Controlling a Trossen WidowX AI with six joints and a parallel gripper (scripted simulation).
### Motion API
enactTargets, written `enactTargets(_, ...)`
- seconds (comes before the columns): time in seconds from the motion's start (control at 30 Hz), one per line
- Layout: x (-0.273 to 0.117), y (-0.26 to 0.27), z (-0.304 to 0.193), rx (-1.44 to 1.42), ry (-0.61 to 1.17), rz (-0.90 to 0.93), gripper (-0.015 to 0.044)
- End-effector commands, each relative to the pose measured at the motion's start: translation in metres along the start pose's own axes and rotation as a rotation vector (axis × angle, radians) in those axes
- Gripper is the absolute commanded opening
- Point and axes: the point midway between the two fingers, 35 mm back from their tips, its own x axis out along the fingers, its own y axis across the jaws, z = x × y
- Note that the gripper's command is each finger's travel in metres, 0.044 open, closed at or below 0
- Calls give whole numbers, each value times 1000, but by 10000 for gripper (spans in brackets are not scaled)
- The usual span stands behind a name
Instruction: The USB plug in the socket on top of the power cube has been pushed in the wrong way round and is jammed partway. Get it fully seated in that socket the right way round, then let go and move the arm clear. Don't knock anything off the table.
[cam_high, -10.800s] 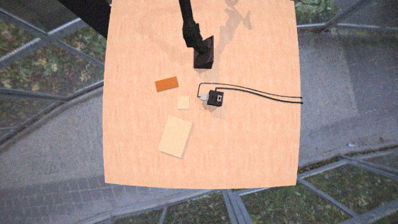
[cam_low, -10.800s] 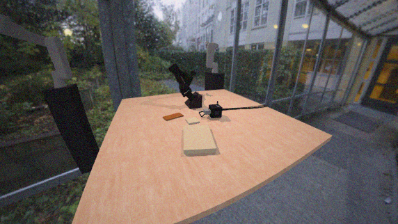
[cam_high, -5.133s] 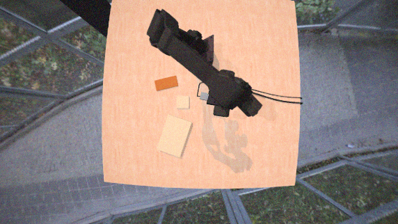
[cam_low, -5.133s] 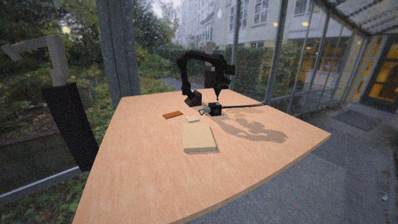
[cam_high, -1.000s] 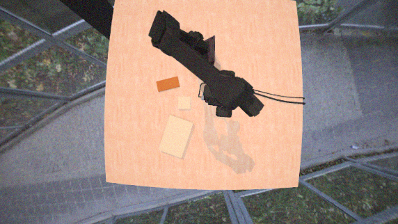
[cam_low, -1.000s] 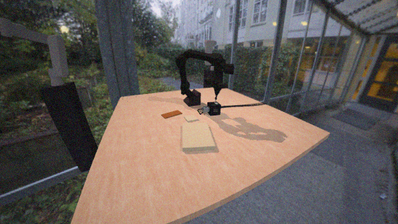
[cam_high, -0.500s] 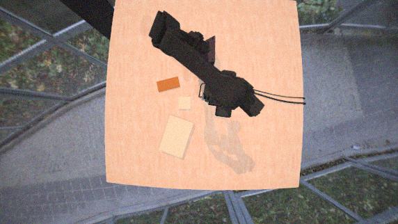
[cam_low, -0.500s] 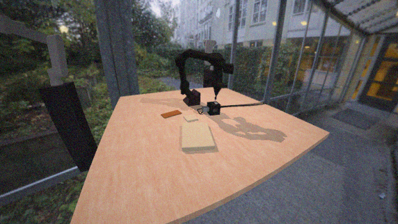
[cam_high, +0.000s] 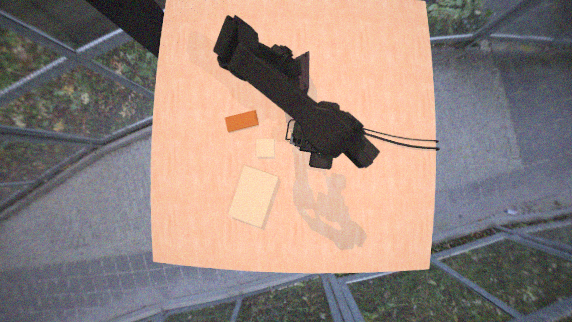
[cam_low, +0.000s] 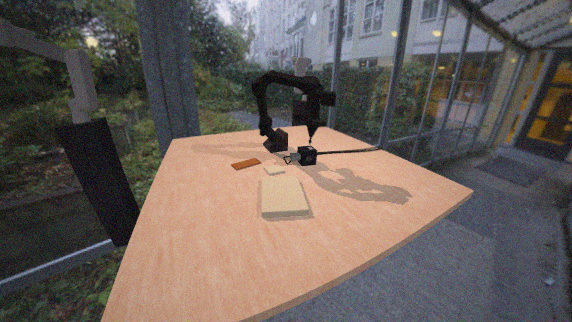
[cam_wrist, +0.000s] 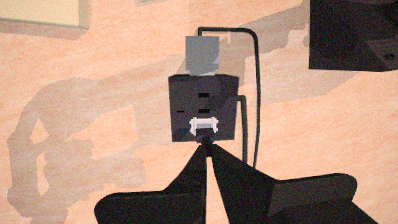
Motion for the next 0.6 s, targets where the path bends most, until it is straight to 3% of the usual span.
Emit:
enactTargets(0.0, 1, -1, 0, -2, 2, -4, 0)
enactTargets(0.57, 3, -1, -1, 4, 12, -4, 0)
